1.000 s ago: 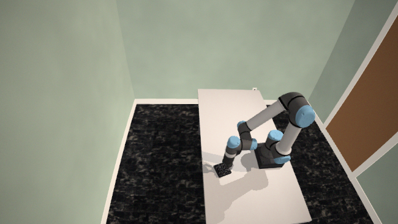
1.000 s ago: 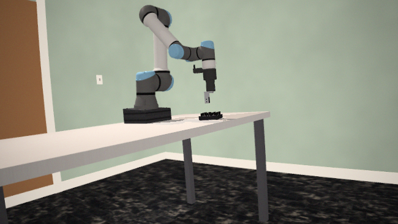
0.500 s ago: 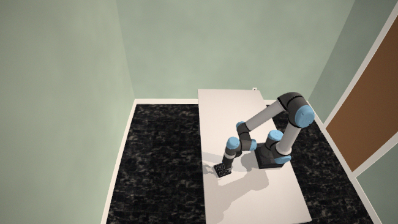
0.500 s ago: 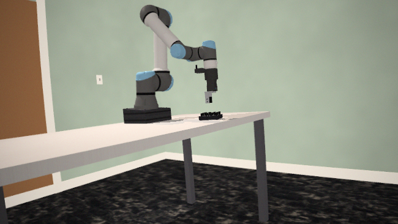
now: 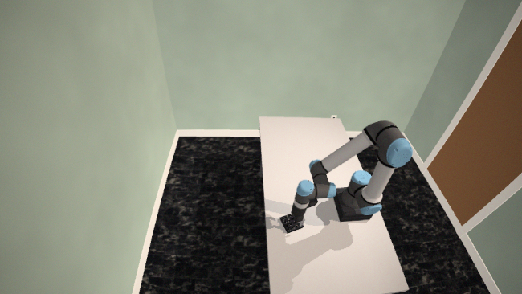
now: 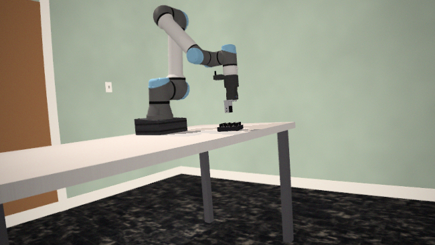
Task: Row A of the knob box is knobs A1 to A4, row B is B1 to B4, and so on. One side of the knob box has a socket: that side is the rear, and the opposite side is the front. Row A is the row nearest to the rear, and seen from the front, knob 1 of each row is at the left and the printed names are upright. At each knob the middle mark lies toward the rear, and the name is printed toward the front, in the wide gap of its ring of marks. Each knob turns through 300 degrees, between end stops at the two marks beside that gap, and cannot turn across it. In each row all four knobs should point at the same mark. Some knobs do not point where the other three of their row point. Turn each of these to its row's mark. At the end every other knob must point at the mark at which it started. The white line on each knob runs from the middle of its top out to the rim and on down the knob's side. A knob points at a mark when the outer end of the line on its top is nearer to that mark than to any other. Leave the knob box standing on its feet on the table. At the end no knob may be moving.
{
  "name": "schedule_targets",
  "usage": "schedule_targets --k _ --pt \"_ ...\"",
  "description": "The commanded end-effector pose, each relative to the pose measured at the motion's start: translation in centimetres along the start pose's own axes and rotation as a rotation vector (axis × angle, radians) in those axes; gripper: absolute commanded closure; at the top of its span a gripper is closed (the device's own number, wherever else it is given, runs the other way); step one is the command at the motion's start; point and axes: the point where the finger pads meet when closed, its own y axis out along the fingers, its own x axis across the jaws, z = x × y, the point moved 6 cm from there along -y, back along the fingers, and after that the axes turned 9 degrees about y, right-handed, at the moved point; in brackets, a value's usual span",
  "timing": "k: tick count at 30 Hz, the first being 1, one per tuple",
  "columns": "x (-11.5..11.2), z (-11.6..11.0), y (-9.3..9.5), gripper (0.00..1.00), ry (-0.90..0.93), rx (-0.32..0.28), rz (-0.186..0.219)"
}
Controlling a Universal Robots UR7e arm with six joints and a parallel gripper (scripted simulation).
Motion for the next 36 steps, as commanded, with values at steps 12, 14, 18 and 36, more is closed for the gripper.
schedule_targets --k 12,14,18,36 --pt "0.01 -0.04 -0.04 0.54 0.002 -0.001 0.0" --pt "0.01 -0.04 -0.04 0.54 0.002 -0.001 0.0" --pt "0.01 -0.04 -0.04 0.54 0.002 -0.001 0.0" --pt "0.01 -0.04 -0.04 0.54 0.002 -0.001 0.0"
